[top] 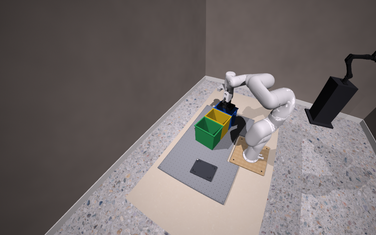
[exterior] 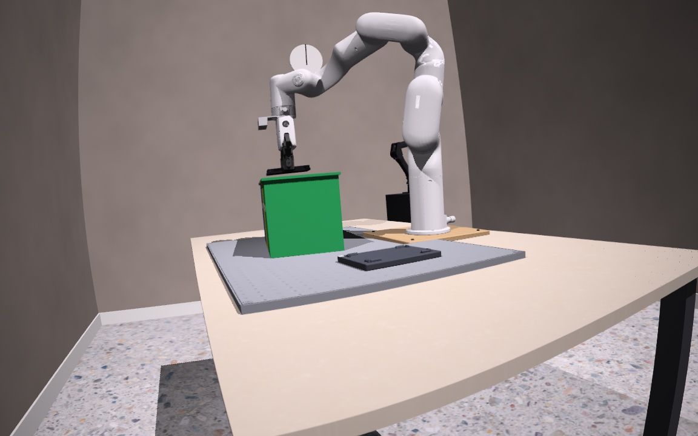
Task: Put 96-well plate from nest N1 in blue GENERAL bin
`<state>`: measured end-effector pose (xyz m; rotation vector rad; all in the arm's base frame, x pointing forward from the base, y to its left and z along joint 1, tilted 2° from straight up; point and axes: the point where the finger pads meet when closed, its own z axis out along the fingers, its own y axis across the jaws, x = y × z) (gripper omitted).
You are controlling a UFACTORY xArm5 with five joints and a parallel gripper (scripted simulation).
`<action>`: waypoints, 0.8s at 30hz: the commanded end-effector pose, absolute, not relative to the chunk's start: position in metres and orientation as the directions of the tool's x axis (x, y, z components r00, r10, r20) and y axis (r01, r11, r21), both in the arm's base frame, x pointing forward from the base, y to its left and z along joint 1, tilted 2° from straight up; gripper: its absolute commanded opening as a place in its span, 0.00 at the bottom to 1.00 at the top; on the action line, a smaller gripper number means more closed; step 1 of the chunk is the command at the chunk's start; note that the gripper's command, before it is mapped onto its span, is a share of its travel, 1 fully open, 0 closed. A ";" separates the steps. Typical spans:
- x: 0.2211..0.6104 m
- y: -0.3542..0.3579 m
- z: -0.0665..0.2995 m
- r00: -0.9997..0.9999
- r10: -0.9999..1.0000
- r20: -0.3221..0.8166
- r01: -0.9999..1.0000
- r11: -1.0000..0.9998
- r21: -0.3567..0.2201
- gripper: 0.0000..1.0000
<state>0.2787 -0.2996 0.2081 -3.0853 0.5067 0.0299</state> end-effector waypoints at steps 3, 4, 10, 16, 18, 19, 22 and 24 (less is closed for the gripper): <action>0.279 -0.300 0.209 0.947 -0.320 -0.018 -0.320 -0.947 -0.010 0.00; 0.279 -0.300 0.209 0.947 -0.320 -0.018 -0.320 -0.947 -0.010 0.00; 0.279 -0.300 0.208 0.947 -0.320 -0.018 -0.320 -0.947 -0.010 0.00; 0.279 -0.300 0.207 0.947 -0.320 -0.018 -0.320 -0.947 -0.010 0.00; 0.279 -0.300 0.207 0.947 -0.320 -0.018 -0.320 -0.947 -0.010 0.00; 0.279 -0.300 0.207 0.947 -0.320 -0.018 -0.320 -0.947 -0.010 0.00; 0.279 -0.300 0.206 0.947 -0.320 -0.018 -0.320 -0.947 -0.010 0.00; 0.279 -0.300 0.206 0.947 -0.320 -0.018 -0.320 -0.947 -0.010 0.00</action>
